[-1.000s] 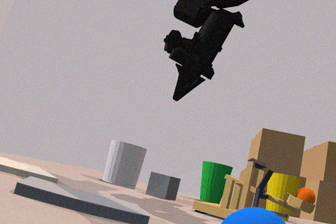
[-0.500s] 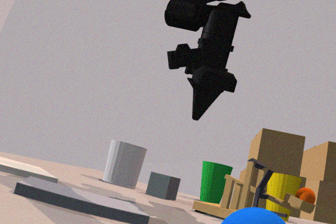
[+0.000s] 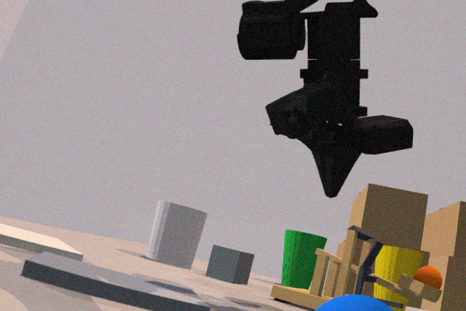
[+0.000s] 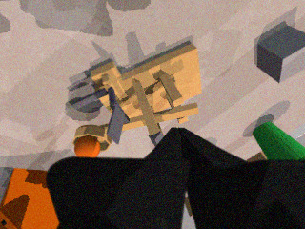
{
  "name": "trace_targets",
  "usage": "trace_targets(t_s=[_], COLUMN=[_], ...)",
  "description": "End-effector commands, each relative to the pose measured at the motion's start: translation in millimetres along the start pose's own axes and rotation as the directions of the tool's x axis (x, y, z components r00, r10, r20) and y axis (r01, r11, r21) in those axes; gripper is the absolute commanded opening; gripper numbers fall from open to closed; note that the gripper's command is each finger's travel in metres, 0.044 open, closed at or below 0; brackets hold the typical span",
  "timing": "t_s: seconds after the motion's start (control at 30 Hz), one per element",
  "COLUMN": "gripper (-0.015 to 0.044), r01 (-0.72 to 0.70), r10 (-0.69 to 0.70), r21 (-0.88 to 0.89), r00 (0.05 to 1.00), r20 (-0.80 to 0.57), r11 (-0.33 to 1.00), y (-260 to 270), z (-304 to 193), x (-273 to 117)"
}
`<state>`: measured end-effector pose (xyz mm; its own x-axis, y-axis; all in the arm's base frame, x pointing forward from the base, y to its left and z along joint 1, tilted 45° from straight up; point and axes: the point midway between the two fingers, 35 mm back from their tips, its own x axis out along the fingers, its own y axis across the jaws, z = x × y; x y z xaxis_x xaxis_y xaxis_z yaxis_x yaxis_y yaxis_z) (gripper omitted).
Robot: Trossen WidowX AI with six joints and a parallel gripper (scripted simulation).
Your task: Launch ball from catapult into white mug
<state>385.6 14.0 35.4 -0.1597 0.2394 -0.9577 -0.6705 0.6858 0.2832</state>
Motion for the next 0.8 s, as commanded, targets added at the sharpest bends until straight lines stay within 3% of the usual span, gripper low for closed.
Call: trace_targets(t_s=[0.0,0.37,0.77], gripper=[0.0,0.0,0.0], r01=[-0.015,-0.115,-0.123], r10=[0.009,0.011,0.01], r21=[-0.094,-0.38,-0.396], r00=[0.998,0.964,0.961], r20=[-0.067,-0.265,-0.276], r11=[0.995,0.918,0.91], y=[21,80,86], z=[-8,-41,-38], x=[2,2,11])
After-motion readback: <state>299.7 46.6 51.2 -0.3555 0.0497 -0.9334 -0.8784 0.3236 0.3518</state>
